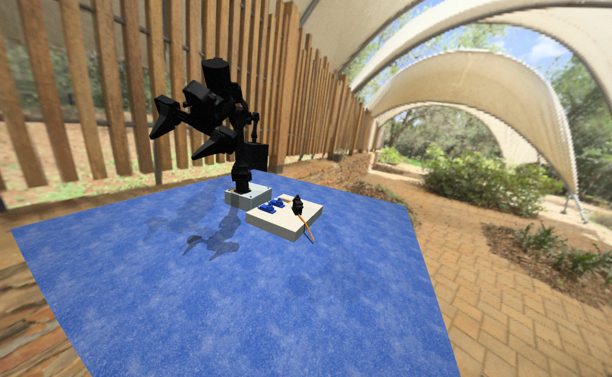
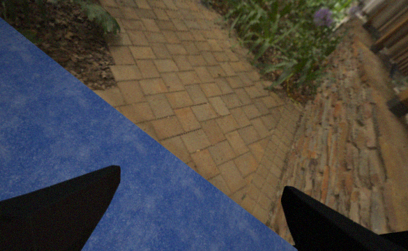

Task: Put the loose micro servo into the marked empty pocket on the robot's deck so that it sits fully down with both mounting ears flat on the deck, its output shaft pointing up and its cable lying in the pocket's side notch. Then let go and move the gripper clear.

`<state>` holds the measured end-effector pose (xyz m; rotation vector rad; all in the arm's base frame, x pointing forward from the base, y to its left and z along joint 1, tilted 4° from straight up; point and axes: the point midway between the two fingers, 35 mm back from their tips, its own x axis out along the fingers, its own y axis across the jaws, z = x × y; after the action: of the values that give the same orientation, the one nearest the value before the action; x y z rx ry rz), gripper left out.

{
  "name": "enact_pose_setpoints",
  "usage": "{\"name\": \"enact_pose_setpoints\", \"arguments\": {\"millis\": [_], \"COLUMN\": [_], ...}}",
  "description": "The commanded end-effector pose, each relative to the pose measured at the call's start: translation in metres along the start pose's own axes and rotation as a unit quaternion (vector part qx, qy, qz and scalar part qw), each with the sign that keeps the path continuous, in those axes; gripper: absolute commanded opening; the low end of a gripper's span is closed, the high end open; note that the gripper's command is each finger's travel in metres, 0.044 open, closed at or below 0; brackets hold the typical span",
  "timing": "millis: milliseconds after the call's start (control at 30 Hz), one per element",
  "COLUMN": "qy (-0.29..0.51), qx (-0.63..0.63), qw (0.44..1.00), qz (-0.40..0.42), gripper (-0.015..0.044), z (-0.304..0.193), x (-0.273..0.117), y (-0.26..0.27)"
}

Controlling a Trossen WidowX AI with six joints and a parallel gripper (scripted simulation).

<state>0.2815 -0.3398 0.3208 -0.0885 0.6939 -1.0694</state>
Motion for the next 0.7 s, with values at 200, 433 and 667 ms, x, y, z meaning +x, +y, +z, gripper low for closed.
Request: {"name": "enact_pose_setpoints", "arguments": {"millis": [200,433,667], "qy": [0.022,0.024,0.019], "qx": [-0.159,-0.264,-0.363], "qw": [0.984,0.957,0.917], "qz": [0.072,0.12,0.166], "gripper": [0.044,0.044,0.044], "z": [-0.017,-0.029,-0.043], "x": [-0.003,-0.011,-0.023], "y": [0.058,0.096,0.13]}}
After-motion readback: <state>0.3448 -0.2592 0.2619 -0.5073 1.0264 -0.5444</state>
